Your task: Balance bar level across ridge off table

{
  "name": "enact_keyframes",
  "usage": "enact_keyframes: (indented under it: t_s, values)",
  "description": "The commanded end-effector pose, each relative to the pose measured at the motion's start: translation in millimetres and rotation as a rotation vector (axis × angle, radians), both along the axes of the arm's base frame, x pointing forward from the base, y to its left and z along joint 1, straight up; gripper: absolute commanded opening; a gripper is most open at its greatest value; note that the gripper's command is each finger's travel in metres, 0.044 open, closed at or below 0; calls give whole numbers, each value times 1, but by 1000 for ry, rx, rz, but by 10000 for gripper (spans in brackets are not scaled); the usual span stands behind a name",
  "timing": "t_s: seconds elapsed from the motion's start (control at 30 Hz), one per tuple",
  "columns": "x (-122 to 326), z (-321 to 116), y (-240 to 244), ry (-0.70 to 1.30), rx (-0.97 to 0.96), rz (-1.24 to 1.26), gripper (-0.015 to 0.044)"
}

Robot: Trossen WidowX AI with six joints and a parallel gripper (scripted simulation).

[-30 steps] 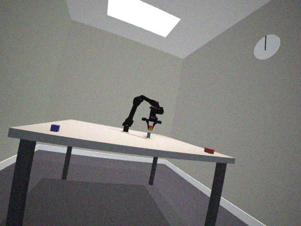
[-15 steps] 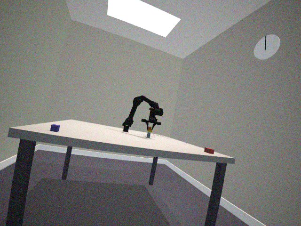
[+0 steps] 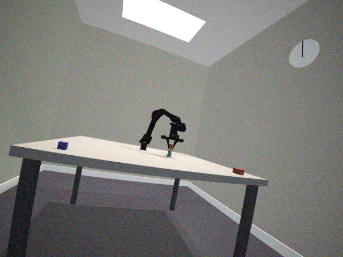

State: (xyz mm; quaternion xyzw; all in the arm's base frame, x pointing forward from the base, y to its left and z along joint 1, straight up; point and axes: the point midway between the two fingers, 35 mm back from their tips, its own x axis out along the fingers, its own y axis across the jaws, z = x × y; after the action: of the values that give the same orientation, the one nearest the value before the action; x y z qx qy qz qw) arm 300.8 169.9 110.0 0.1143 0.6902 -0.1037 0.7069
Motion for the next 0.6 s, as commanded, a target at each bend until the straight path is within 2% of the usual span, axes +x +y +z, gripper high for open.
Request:
enact_keyframes:
  t_s: [0.0, 0.57]
  values:
    - [0, 0, 0, 0, 3, 0, 0]
    - [0, -2, 0, 0, 3, 0, 0]
